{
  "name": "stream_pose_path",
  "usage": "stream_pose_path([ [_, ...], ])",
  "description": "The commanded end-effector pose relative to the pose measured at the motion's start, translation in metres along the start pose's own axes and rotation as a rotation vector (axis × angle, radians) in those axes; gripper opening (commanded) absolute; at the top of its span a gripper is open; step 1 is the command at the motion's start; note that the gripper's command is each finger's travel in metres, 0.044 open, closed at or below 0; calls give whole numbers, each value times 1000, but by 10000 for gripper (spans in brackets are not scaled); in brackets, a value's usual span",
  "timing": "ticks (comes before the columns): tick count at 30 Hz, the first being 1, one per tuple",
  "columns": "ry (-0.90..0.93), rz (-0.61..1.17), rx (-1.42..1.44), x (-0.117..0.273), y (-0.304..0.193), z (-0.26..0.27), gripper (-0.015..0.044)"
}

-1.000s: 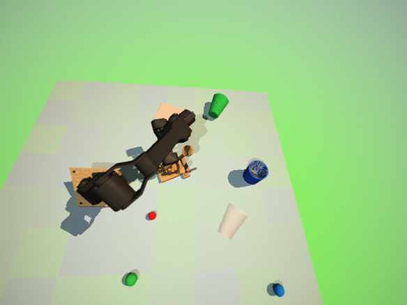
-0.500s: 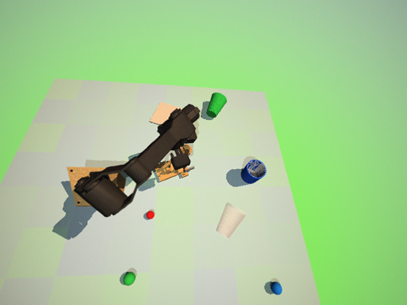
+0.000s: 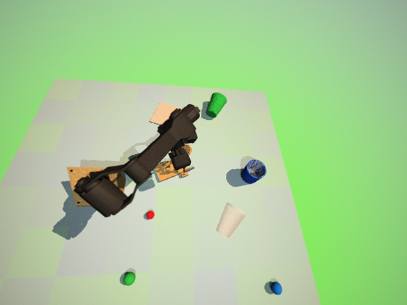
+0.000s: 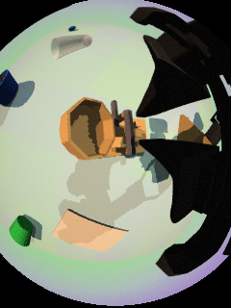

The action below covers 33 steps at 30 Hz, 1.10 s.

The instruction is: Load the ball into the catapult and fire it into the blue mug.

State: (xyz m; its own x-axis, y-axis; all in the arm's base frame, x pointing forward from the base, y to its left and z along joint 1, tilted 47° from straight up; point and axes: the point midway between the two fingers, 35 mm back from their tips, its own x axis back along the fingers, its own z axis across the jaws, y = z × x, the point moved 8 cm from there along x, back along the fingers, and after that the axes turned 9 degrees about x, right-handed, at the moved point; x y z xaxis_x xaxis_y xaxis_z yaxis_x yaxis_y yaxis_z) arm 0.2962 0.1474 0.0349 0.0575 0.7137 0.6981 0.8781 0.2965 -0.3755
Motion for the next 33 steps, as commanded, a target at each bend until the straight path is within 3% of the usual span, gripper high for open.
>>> stream_pose_path([
  [1,-4,1,7,0,0,0,0],
  [33,-4,-2,7,-24,17,-3,0],
])
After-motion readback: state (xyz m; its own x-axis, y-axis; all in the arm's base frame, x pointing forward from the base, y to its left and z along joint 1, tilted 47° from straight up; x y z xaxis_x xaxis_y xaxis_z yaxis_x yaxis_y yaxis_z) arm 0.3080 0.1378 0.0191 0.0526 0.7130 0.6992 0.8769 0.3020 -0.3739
